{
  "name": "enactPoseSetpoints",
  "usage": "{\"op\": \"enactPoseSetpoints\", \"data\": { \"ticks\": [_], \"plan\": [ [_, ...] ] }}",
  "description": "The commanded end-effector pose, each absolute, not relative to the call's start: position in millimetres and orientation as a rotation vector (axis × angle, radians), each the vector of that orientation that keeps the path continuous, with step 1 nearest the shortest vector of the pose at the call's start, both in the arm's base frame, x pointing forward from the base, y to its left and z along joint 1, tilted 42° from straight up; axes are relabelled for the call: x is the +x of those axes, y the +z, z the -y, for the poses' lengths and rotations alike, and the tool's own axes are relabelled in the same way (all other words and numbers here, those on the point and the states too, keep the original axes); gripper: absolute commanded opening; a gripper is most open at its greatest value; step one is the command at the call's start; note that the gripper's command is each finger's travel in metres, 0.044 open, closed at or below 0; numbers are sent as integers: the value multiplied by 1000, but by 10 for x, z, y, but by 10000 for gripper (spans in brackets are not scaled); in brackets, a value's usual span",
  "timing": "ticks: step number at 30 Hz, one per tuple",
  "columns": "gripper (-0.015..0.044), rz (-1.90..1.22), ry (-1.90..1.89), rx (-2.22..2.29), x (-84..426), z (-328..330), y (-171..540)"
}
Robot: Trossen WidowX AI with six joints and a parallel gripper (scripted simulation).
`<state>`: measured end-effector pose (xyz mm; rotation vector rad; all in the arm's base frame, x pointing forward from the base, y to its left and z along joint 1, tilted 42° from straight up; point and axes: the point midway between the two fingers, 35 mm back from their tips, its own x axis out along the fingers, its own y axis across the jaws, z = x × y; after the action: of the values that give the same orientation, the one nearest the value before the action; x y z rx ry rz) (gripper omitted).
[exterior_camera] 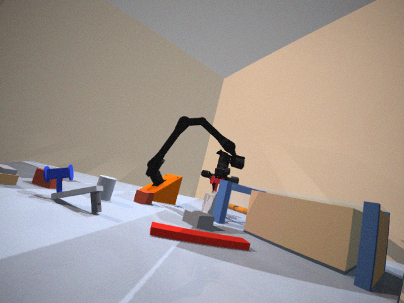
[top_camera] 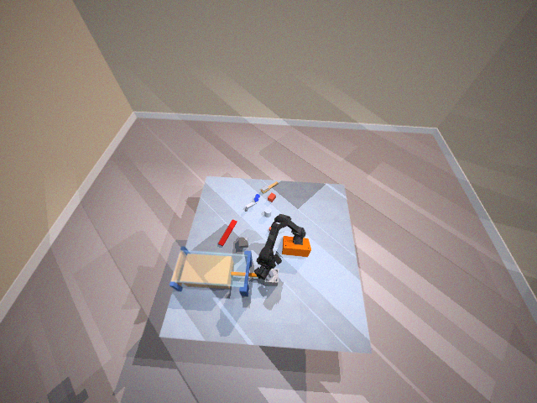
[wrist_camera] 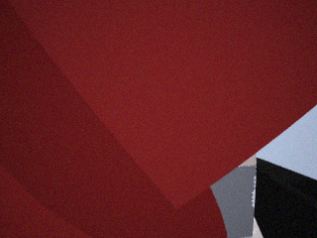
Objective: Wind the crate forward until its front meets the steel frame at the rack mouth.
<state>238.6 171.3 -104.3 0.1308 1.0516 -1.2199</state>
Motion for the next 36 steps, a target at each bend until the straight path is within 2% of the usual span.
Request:
{"op": "enactPoseSetpoints", "data": {
  "ticks": [1, 36],
  "plan": [
    [0, -1041, -1236, 153, 2372, -1709, -1044],
    [0, -1020, -1253, 169, 2334, -1619, -1136]
  ]
}}
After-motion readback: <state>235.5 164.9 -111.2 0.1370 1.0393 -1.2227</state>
